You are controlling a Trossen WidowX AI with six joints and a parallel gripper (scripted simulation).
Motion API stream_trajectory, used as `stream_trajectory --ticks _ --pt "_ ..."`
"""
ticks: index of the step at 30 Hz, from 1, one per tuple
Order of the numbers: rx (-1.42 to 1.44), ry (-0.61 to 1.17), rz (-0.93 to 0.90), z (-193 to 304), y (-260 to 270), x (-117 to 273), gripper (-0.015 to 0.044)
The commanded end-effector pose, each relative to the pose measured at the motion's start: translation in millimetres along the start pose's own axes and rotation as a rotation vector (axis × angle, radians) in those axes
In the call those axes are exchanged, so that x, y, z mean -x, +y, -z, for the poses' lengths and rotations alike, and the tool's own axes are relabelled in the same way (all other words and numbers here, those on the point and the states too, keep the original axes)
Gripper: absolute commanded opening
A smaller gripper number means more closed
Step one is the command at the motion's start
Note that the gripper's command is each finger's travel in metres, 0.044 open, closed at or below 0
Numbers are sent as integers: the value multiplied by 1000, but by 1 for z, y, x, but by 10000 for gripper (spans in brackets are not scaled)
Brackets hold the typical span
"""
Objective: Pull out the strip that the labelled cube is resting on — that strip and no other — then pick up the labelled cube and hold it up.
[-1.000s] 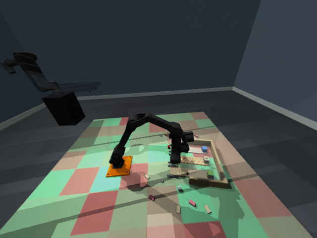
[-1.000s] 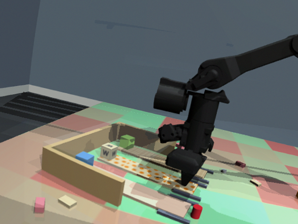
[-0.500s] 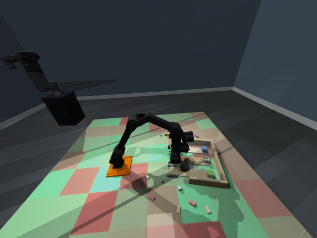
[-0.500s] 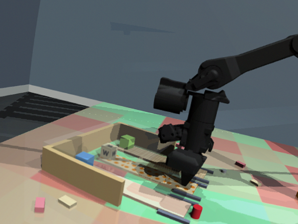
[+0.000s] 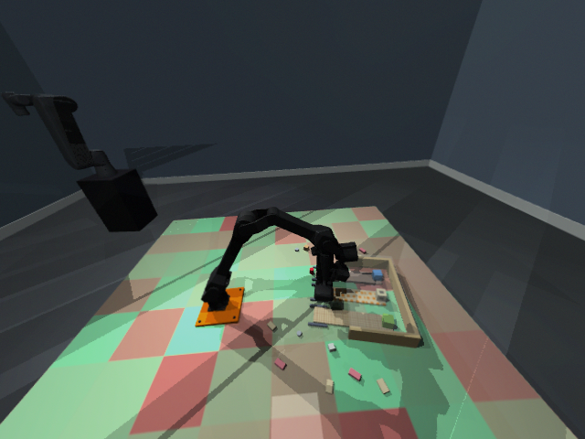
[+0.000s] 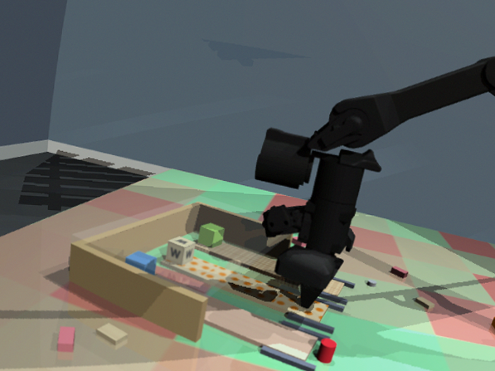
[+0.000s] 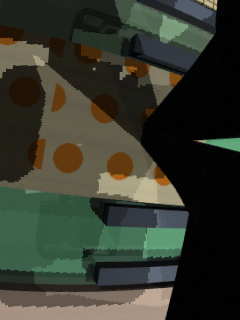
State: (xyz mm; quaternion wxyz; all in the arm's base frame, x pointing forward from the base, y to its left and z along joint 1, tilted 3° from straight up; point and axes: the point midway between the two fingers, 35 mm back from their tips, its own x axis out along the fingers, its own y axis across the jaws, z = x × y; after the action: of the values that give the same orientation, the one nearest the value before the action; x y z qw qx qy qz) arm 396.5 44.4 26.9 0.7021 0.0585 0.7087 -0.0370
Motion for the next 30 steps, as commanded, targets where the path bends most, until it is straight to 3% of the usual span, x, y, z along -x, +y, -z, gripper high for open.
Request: stream_trajectory --ticks 1,30 --pt "-3 2 4 0 0 -3 0" --pt "-3 2 4 -3 1 -5 0"
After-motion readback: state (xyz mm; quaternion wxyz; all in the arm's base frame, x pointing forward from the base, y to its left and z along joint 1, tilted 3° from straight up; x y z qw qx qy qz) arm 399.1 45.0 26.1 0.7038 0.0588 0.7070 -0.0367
